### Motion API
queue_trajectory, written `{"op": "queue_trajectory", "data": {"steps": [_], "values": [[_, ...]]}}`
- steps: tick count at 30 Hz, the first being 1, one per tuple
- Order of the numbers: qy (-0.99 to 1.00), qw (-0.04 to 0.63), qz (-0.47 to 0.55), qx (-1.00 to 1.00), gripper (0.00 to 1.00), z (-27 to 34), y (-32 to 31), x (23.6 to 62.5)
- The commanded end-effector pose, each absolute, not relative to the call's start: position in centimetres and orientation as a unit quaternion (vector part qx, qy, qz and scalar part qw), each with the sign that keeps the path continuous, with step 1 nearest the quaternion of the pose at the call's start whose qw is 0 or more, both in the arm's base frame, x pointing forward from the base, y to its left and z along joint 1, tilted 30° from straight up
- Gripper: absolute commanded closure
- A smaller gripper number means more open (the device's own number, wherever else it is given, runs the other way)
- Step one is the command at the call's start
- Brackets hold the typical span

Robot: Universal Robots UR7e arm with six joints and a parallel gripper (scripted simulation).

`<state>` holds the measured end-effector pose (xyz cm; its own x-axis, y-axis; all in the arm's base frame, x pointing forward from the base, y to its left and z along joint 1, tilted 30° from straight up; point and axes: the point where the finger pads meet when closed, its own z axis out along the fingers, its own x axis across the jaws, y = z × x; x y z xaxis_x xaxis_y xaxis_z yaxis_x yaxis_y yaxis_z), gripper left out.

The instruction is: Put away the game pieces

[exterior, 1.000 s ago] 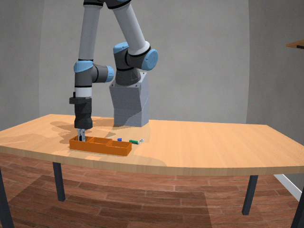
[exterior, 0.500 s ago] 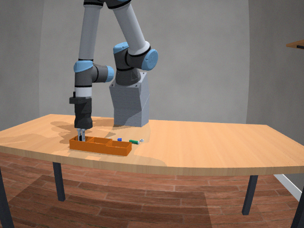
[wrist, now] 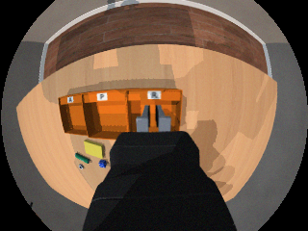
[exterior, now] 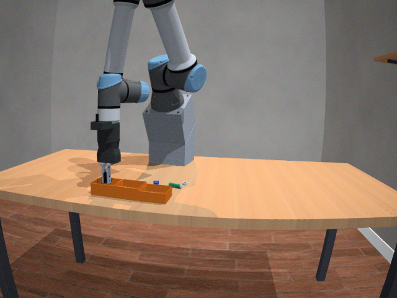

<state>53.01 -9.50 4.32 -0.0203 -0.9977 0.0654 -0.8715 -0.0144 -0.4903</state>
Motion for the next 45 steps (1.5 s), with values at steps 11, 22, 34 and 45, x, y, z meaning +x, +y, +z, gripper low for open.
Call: {"op": "queue_trajectory", "data": {"steps": [11, 22, 34, 45], "values": [[0.685, 0.155, -0.204, -0.682, 0.69, 7.1, -9.3, 51.5], [0.685, 0.155, -0.204, -0.682, 0.69, 7.2, -6.8, 51.4], [0.685, 0.155, -0.204, -0.682, 0.69, 7.0, -1.8, 51.6], [0.685, 0.155, -0.204, -0.682, 0.69, 6.0, -1.0, 52.1]]}}
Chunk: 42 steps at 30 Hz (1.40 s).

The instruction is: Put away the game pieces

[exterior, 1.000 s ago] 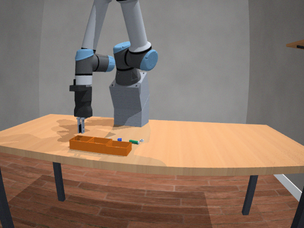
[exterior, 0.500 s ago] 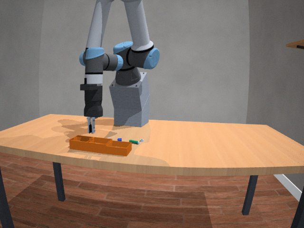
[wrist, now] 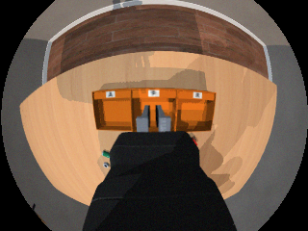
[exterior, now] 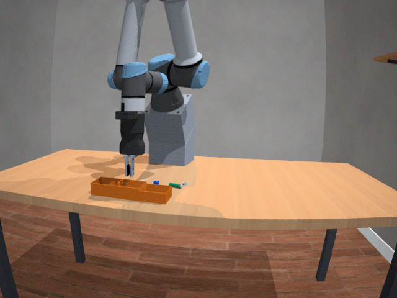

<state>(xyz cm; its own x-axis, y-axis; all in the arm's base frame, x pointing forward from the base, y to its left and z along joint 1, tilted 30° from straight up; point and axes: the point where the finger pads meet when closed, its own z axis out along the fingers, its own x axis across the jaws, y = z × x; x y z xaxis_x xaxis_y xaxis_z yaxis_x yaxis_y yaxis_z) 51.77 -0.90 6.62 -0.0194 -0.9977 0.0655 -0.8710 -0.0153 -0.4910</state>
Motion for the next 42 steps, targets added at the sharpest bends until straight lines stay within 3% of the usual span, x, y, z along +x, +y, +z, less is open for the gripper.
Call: {"op": "queue_trajectory", "data": {"steps": [1, 18, 42], "values": [[0.685, 0.155, -0.204, -0.682, 0.69, 5.8, -1.0, 52.3], [0.685, 0.155, -0.204, -0.682, 0.69, 2.4, -1.2, 54.2], [0.685, 0.155, -0.204, -0.682, 0.69, 2.3, -1.2, 54.2]]}}
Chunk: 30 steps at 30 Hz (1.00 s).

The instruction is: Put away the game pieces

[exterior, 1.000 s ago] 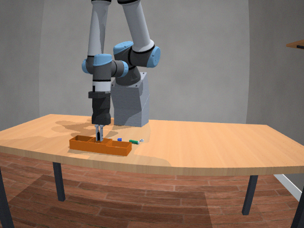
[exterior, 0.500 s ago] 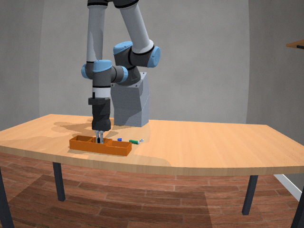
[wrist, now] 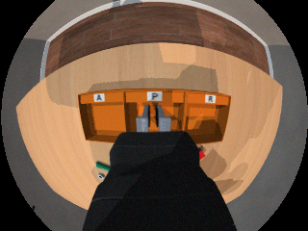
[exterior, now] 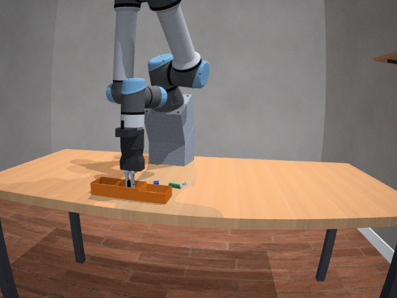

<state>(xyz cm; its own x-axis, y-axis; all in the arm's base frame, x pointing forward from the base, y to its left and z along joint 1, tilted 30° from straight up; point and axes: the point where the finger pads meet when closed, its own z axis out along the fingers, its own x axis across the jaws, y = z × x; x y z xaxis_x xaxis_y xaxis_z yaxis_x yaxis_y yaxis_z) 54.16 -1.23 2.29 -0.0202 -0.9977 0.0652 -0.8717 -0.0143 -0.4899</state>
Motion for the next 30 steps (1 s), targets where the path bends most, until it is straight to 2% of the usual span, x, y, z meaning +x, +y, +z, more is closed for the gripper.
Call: {"op": "queue_trajectory", "data": {"steps": [1, 30], "values": [[0.685, 0.155, -0.204, -0.682, 0.69, 2.35, -1.23, 54.18], [0.685, 0.155, -0.204, -0.682, 0.69, 2.93, -1.19, 53.86]]}}
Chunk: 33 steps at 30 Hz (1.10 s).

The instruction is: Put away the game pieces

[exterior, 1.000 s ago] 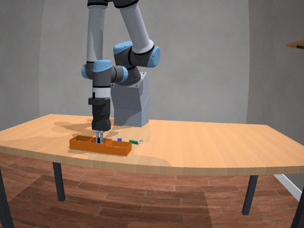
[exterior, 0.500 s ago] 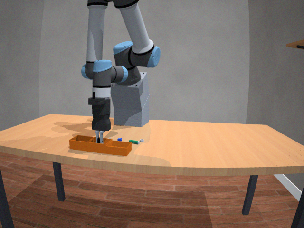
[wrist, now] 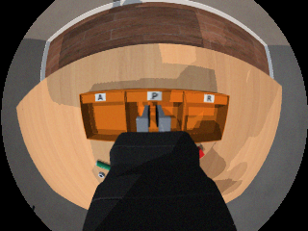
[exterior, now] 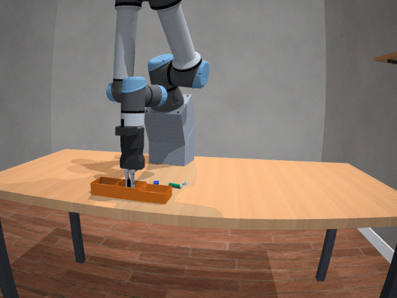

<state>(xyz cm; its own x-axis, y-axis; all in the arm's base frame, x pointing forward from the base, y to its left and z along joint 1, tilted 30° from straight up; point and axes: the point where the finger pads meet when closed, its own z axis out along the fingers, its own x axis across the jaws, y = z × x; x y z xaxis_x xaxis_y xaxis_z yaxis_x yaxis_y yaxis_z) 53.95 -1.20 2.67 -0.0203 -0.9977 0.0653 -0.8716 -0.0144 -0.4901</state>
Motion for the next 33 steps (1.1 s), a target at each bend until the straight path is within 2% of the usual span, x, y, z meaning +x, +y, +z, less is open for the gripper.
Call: {"op": "queue_trajectory", "data": {"steps": [1, 33], "values": [[0.685, 0.155, -0.204, -0.682, 0.69, 3.0, -1.2, 53.8], [0.685, 0.155, -0.204, -0.682, 0.69, 6.8, 0.6, 51.7]]}}
